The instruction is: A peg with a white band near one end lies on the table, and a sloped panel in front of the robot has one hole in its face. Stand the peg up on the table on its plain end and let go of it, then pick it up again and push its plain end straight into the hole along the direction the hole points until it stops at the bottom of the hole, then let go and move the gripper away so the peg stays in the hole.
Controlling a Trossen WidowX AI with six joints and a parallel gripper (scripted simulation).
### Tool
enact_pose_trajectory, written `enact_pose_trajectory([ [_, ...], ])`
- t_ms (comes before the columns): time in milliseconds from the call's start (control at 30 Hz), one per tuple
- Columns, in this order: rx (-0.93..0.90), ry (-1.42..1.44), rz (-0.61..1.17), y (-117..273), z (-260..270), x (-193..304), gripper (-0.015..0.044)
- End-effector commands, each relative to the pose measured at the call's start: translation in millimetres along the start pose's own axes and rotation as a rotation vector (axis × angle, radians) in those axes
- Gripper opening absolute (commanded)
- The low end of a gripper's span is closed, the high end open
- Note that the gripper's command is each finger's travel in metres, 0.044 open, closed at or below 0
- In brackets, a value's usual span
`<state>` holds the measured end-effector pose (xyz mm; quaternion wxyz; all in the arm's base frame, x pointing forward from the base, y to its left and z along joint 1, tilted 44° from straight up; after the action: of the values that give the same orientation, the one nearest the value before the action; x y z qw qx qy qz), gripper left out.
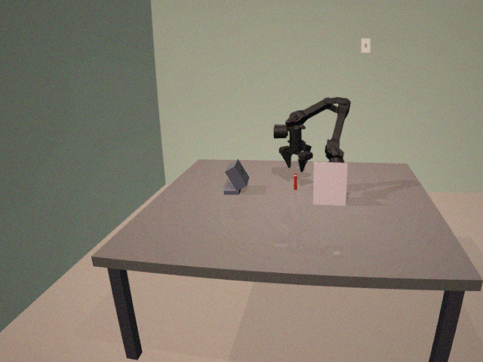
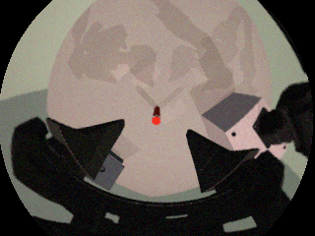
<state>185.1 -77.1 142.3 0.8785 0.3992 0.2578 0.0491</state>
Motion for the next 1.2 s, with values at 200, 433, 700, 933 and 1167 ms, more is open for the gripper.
enact_pose_trajectory([
  [200, -0.003, -0.016, 0.000, -10, 1, 1, 0.0440],
  [433, -0.002, -0.016, 0.001, -22, 1, 2, 0.0440],
  [700, -0.002, -0.016, 0.001, -35, 1, 2, 0.0440],
  [933, -0.004, -0.016, 0.000, -47, 1, 2, 0.0440],
  [1167, -0.006, -0.016, -0.002, -58, 1, 0, 0.0440],
])
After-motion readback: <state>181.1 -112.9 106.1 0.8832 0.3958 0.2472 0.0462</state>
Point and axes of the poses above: the point midway between the two fingers, 35 mm back from their tips, its own y axis back along the fingers, its own z axis across the jaws, x = y × z, the point moved 7 cm from there along y, back along the fingers, and after that the axes turned 8 degrees about -y, right-handed, at the moved point
